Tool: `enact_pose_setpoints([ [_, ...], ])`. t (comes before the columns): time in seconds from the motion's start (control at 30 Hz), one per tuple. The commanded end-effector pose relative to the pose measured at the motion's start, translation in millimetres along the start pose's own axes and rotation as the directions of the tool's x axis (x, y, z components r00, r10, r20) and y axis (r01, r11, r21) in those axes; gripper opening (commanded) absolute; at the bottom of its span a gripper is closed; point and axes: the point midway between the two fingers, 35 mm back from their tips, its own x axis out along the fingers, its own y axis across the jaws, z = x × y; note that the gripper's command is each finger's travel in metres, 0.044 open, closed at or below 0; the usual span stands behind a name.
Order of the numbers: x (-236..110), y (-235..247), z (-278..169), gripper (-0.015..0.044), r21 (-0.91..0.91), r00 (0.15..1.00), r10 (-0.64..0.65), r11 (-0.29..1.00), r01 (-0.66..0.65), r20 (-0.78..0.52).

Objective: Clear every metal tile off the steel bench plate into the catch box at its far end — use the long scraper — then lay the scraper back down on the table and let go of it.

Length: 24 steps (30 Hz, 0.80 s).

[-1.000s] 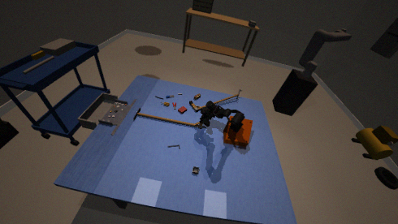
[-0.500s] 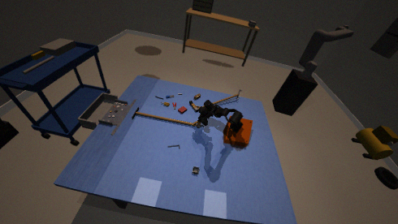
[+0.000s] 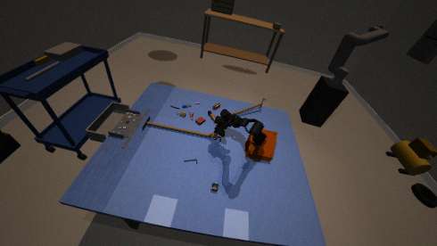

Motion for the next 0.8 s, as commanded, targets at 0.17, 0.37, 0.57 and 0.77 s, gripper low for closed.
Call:
enact_pose_setpoints([
  [0.17,9,-2,17,0.0,-0.003,1.0,-0.004,1.0,0.004,0.011],
  [0.37,15,-2,25,0.0,-0.003,1.0,-0.004,1.0,0.004,0.012],
  [0.57,21,-2,32,0.0,-0.003,1.0,-0.004,1.0,0.004,0.013],
  [0.77,27,-1,40,0.0,-0.003,1.0,-0.003,1.0,0.003,0.014],
])
